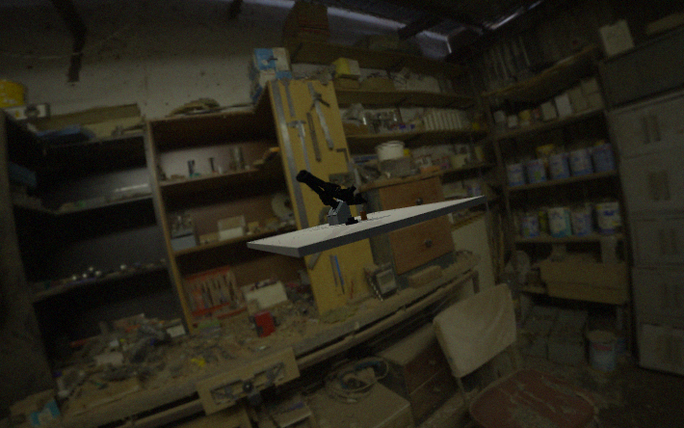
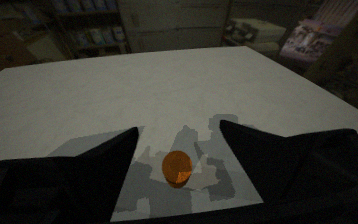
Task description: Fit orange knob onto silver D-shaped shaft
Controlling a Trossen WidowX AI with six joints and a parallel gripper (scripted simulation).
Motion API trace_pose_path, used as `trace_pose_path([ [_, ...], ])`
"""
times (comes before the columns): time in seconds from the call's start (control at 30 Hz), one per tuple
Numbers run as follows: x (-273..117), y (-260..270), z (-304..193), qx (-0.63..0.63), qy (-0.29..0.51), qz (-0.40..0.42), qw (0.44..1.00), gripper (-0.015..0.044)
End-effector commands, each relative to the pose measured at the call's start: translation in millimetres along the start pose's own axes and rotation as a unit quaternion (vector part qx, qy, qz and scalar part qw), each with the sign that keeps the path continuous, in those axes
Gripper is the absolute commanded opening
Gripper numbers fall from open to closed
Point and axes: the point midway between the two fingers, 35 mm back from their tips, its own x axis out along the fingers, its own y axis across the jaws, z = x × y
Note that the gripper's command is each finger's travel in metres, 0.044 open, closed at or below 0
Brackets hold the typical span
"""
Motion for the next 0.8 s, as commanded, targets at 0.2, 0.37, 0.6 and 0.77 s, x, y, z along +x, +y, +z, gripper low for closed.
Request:
trace_pose_path([
  [0.2,9.8,18.0,5.5,0.056,0.243,0.095,0.964,0.0440],
  [0.37,-1.6,9.6,20.8,0.025,0.463,0.045,0.885,0.0440],
  [0.6,-7.1,3.0,31.4,0.002,0.516,0.007,0.856,0.0440],
  [0.77,-7.1,3.0,31.4,0.002,0.516,0.007,0.856,0.0440],
])
